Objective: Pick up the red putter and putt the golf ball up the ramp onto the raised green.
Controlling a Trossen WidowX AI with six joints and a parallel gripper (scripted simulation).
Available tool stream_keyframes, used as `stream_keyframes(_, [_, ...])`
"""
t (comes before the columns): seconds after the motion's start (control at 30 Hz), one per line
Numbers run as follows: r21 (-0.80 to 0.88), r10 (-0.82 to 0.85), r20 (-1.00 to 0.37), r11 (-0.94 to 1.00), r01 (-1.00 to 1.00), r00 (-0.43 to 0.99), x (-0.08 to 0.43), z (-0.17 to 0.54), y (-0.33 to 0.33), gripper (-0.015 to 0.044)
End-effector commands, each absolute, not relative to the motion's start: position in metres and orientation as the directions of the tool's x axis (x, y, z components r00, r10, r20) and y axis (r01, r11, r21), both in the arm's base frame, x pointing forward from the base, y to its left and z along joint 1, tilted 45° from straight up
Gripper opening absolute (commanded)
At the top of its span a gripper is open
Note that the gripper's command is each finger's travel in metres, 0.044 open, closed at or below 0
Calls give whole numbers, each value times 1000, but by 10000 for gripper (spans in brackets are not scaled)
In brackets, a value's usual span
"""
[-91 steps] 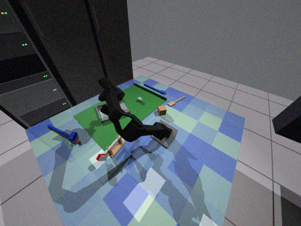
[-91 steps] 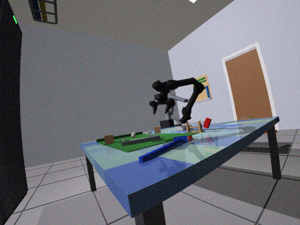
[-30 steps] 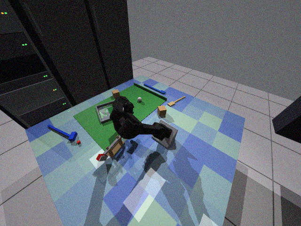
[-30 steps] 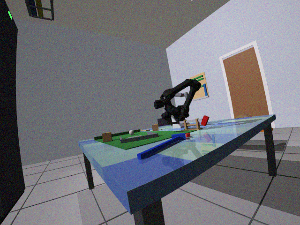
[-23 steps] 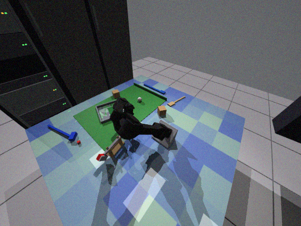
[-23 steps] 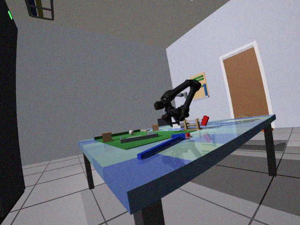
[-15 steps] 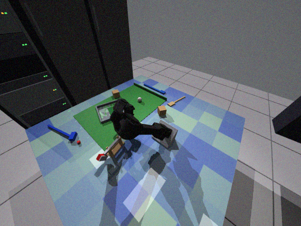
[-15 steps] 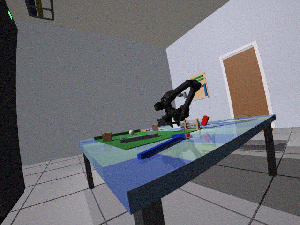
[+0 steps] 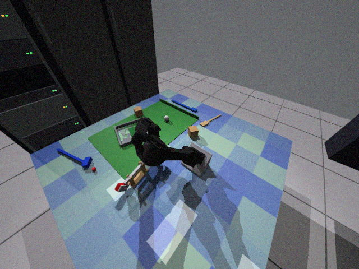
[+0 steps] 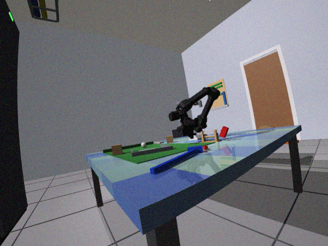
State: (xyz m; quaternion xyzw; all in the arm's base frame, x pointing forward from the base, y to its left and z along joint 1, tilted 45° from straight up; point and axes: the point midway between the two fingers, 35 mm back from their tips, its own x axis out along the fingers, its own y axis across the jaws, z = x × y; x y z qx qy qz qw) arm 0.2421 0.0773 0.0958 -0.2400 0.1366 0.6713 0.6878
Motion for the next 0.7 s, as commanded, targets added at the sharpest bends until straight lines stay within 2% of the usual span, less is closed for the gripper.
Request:
stream_keyframes(0.0, [-147,858,-510,-18,-989,61,242,96,77,13])
stream_keyframes(0.67, [-99,827,-544,100,-990,138,231,164,10,0])
